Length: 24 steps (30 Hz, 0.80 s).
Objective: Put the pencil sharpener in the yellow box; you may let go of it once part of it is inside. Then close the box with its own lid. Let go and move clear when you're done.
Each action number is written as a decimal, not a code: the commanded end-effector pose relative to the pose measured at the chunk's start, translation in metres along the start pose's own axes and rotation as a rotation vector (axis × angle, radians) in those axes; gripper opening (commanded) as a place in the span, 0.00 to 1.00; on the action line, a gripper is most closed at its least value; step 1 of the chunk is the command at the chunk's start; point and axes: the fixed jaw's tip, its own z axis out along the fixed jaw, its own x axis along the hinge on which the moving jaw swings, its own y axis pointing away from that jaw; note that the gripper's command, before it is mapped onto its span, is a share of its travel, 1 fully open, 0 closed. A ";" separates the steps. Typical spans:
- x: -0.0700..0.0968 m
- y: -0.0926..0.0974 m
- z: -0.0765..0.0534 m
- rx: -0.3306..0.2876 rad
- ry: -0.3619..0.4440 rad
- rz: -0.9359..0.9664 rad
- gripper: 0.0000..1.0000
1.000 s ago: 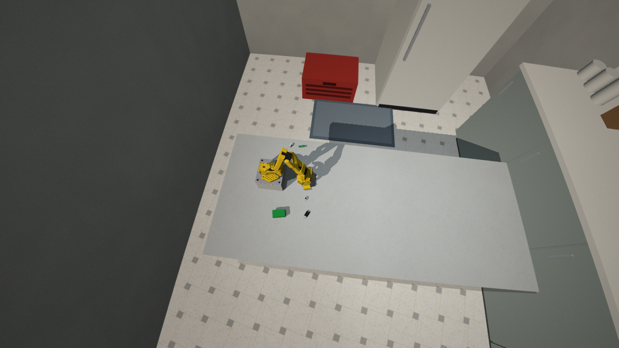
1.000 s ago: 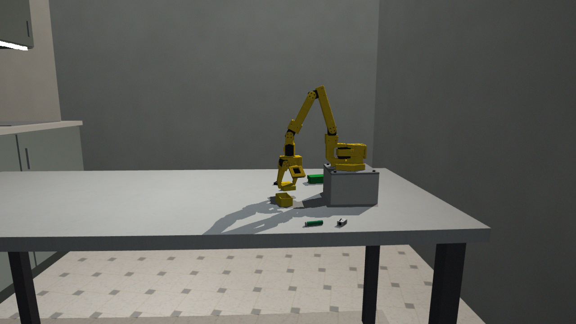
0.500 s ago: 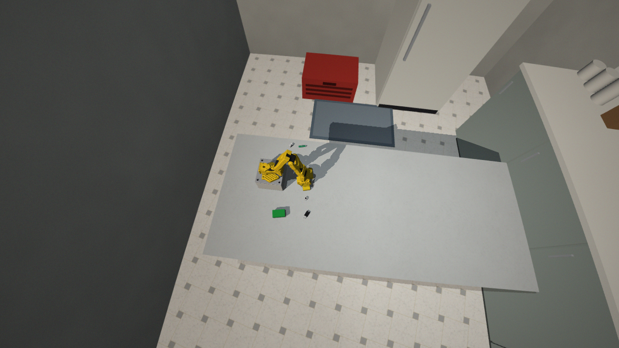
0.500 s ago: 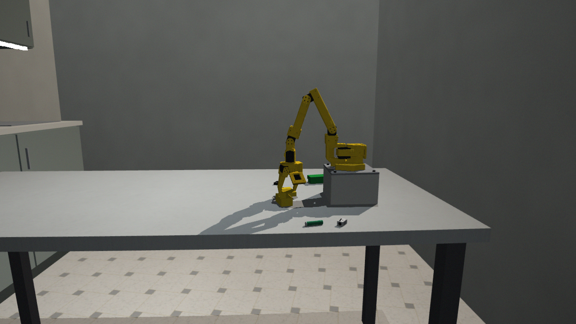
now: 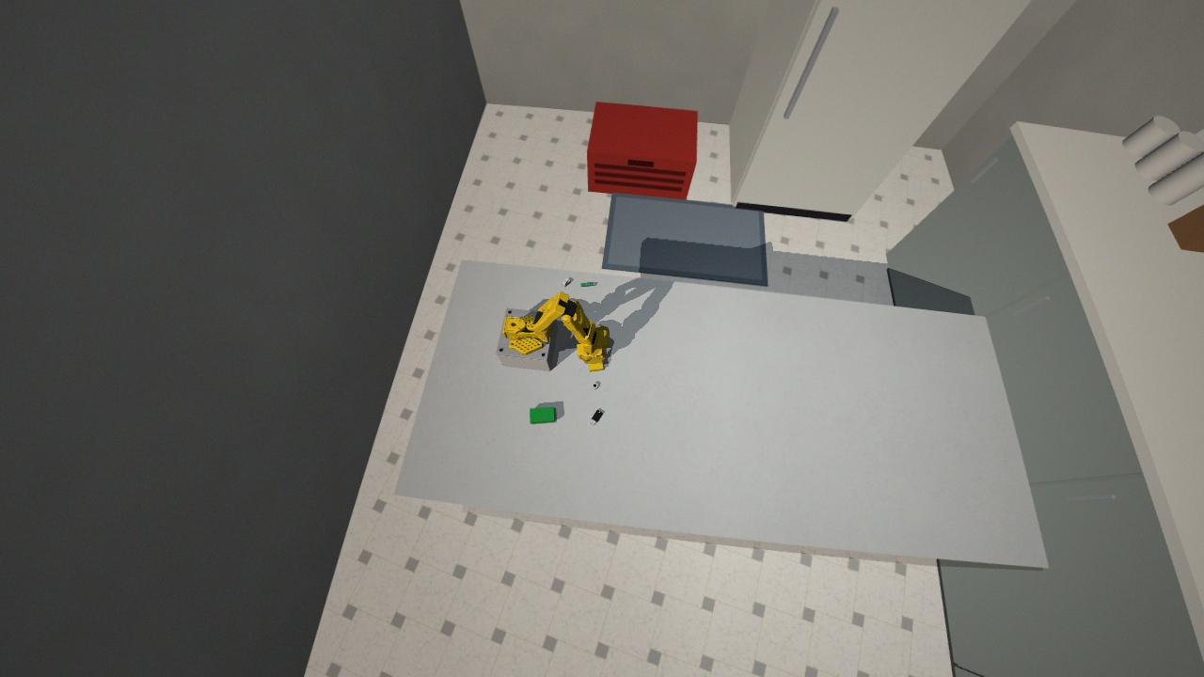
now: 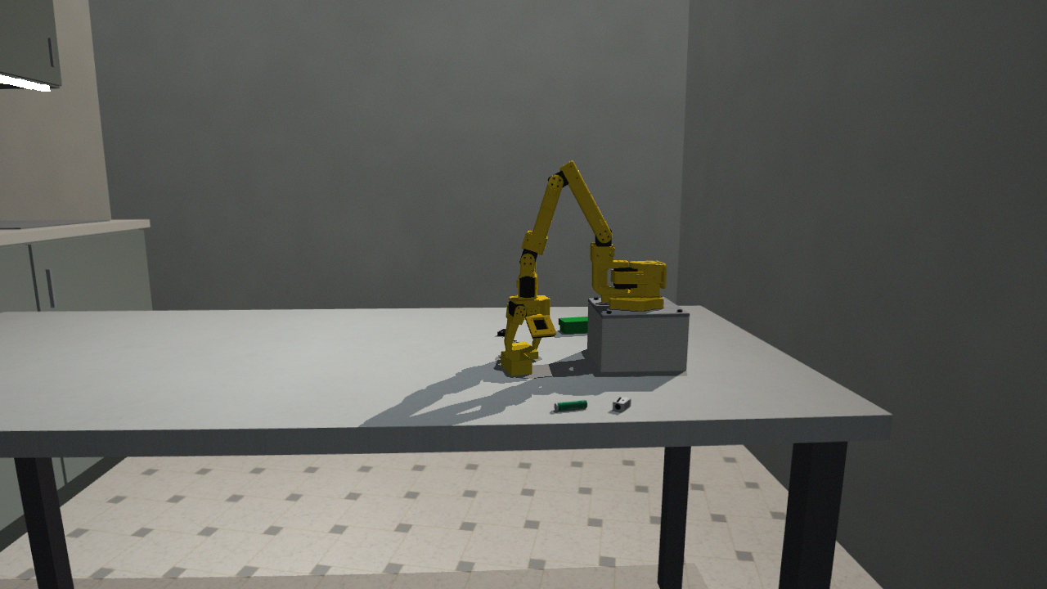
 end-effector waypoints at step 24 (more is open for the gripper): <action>0.000 0.000 0.005 -0.001 -0.002 0.000 0.22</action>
